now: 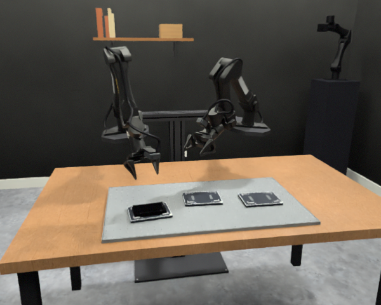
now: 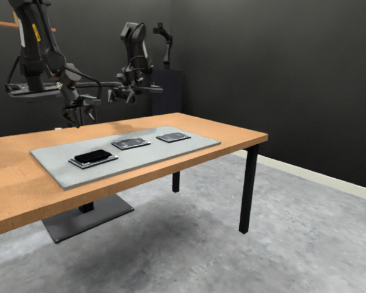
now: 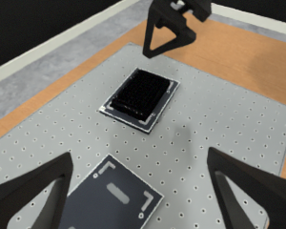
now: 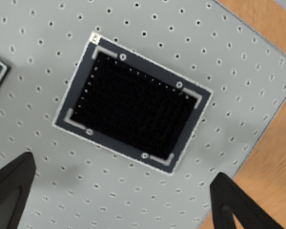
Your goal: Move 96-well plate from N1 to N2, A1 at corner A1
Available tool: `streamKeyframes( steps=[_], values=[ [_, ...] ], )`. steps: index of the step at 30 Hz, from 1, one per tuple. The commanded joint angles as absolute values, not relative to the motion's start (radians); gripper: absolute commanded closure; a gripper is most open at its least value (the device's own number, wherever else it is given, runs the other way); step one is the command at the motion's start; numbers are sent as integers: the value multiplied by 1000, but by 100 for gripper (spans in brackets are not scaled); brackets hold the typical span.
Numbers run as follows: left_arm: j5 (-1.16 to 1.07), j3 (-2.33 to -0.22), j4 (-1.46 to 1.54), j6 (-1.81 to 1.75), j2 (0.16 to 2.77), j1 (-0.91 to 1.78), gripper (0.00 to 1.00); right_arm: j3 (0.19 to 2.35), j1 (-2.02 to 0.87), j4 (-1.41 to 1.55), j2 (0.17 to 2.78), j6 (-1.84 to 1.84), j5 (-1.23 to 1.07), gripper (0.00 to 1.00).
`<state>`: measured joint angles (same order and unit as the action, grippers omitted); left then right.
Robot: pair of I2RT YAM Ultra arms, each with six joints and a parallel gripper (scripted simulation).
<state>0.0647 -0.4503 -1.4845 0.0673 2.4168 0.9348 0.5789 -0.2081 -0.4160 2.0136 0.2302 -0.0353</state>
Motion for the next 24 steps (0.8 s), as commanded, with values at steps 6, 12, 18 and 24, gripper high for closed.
streamKeyframes(
  steps=[6, 12, 18, 24],
  values=[
    [73, -449, -1494, 60, 2418, 939, 0, 466, -263, -665, 2007, -86, 61, 0],
    [73, -449, -1494, 60, 2418, 939, 0, 421, -302, -724, 2031, -147, 104, 0],
    [73, -449, -1494, 60, 2418, 939, 0, 418, -307, -727, 2036, -140, 105, 0],
    [73, -449, -1494, 60, 2418, 939, 0, 418, -306, -728, 2036, -140, 105, 0]
  ],
)
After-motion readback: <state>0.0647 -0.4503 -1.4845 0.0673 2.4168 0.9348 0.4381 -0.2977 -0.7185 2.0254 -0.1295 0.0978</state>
